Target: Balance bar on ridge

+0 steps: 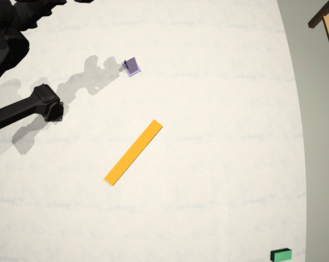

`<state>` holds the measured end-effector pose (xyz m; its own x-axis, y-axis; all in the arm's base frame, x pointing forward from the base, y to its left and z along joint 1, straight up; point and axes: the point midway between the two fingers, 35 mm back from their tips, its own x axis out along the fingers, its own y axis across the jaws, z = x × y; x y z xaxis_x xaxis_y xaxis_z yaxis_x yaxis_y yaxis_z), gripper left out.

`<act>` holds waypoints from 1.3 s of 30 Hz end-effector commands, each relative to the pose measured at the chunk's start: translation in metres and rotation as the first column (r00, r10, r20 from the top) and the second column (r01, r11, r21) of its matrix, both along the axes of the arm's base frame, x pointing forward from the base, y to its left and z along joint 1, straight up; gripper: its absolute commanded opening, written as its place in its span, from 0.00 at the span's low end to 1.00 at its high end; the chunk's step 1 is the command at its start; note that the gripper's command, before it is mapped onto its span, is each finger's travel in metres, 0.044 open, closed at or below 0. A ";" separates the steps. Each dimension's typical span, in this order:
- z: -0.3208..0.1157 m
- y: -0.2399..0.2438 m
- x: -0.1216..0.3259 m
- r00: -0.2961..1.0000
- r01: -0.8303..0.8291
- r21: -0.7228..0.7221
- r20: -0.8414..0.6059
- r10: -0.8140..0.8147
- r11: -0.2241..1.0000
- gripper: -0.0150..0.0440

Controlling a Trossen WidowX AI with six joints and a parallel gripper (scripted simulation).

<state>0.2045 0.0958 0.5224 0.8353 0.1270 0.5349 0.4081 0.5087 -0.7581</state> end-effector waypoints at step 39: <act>-0.227 -0.075 0.172 0.498 0.045 -0.419 -0.778 -0.384 0.907 0.79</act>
<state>0.3736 0.0319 0.3111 0.9169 -0.0944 -0.3879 -0.3716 0.1535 -0.9156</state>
